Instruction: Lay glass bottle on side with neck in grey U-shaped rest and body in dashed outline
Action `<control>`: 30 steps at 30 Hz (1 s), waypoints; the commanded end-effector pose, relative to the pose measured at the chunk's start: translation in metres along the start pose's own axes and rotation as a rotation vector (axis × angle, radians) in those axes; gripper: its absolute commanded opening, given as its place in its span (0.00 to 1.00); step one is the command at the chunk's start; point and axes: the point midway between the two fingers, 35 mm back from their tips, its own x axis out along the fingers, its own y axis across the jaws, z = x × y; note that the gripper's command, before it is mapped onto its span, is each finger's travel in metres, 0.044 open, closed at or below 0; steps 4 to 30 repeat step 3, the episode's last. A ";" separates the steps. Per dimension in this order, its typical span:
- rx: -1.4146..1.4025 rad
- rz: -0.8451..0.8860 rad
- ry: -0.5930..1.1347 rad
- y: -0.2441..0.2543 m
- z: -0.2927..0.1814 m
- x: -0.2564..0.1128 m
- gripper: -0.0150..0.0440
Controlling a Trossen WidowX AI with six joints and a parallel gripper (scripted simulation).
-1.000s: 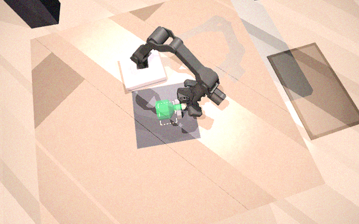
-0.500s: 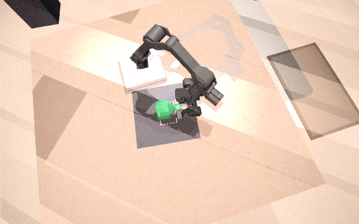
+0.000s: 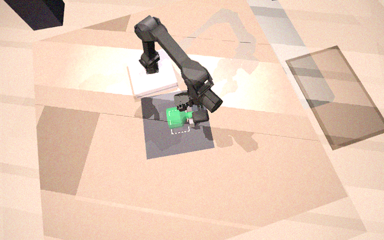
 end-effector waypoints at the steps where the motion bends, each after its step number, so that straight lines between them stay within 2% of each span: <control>1: -0.003 0.001 0.007 0.001 0.000 -0.004 1.00; 30: -0.003 0.001 0.007 0.001 0.000 -0.004 1.00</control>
